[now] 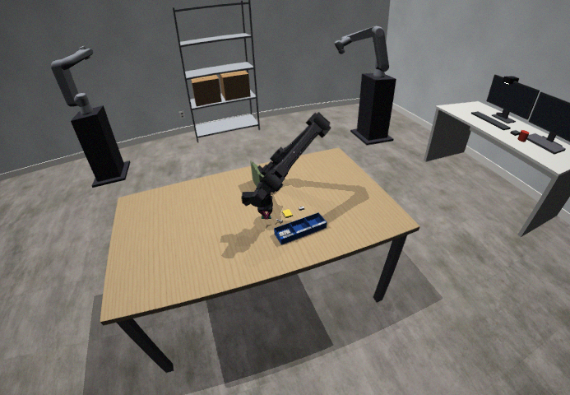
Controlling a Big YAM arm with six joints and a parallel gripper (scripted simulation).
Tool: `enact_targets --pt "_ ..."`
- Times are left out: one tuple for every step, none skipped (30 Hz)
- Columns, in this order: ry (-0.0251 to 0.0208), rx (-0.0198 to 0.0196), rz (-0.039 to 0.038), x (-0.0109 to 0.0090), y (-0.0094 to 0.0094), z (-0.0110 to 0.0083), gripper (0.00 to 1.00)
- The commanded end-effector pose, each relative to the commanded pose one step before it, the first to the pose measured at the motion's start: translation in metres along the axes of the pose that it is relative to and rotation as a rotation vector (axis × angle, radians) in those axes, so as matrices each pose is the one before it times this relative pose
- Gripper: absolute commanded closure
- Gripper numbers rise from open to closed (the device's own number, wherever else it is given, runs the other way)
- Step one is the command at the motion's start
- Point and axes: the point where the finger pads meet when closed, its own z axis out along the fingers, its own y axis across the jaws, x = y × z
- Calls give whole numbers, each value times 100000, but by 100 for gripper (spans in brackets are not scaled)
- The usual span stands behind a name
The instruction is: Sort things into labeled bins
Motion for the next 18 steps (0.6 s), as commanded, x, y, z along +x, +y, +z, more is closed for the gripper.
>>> enact_targets --pt "-1541 -4624 -4184 1150 2174 -2236 91" --pt "-2 5 1 1 2 3 91" --pt "224 -990 202 -606 -14 -420 91" --pt "-250 1915 289 1458 28 803 91" --pt "39 -63 -79 634 132 -20 91" --pt "65 20 -4 625 81 9 91" --pt "65 20 -4 624 81 9 91" --pt "64 20 -4 624 80 9 91" --pt "63 20 -4 624 80 8 91" --pt "62 20 -4 623 80 8 91" --pt "0 0 0 0 0 0 91" --pt "0 0 0 0 0 0 91" --pt "-253 92 -5 569 70 7 91" --pt "374 -55 -3 676 92 5 91" --pt "60 19 -3 622 79 7 91" --pt "59 19 -3 622 79 7 91" --pt "58 18 -3 621 78 7 91" --pt "57 18 -3 621 78 7 91"
